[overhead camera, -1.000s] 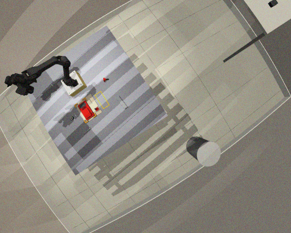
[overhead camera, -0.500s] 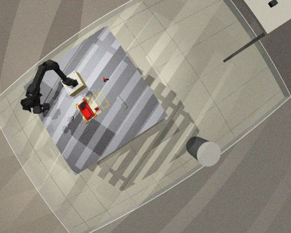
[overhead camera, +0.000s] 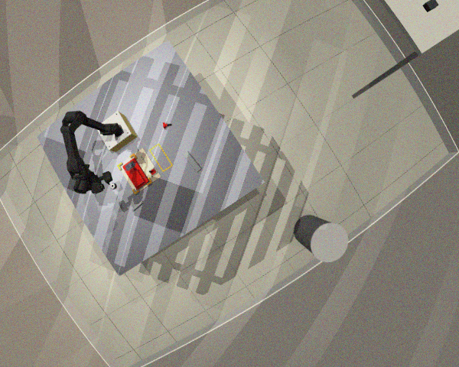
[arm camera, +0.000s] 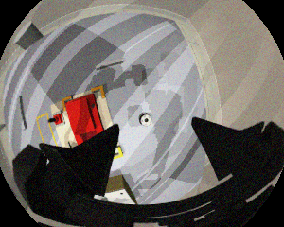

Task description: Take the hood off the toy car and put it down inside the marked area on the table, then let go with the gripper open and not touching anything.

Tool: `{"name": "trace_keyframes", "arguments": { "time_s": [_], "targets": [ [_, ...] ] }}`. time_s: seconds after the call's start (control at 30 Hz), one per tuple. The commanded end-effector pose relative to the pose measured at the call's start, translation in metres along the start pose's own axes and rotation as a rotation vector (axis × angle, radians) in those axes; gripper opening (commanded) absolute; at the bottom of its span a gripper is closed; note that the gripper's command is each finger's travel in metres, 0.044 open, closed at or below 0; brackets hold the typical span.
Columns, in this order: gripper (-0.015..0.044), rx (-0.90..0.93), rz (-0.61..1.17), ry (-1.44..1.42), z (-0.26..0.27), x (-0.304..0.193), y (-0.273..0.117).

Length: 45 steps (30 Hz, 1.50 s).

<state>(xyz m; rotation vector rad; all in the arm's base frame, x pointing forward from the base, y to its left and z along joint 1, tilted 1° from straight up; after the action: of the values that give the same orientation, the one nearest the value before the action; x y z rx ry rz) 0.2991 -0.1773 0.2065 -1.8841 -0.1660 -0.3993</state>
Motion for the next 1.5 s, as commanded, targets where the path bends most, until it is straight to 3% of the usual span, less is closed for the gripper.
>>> {"name": "trace_keyframes", "arguments": {
  "time_s": [0.0,0.37,1.47],
  "targets": [
    [0.044,0.075,0.044,-0.016,0.034,0.008,0.016],
    [0.044,0.305,0.316,-0.115,0.153,0.001,0.055],
    [0.044,0.308,0.321,-0.116,0.161,-0.006,0.077]
  ]
}}
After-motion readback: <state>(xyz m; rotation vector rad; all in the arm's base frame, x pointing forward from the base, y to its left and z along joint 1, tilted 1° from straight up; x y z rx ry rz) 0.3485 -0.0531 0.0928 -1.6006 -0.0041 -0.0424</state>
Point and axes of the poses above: the point midway between the two fingers, 35 mm back from their tips, its own y axis out along the fingers, its own z axis across the jaws, x = y × z, the point moved 5 cm from there along -y, back along the fingers, and after that the axes turned 7 degrees about y, right-handed, at the moved point
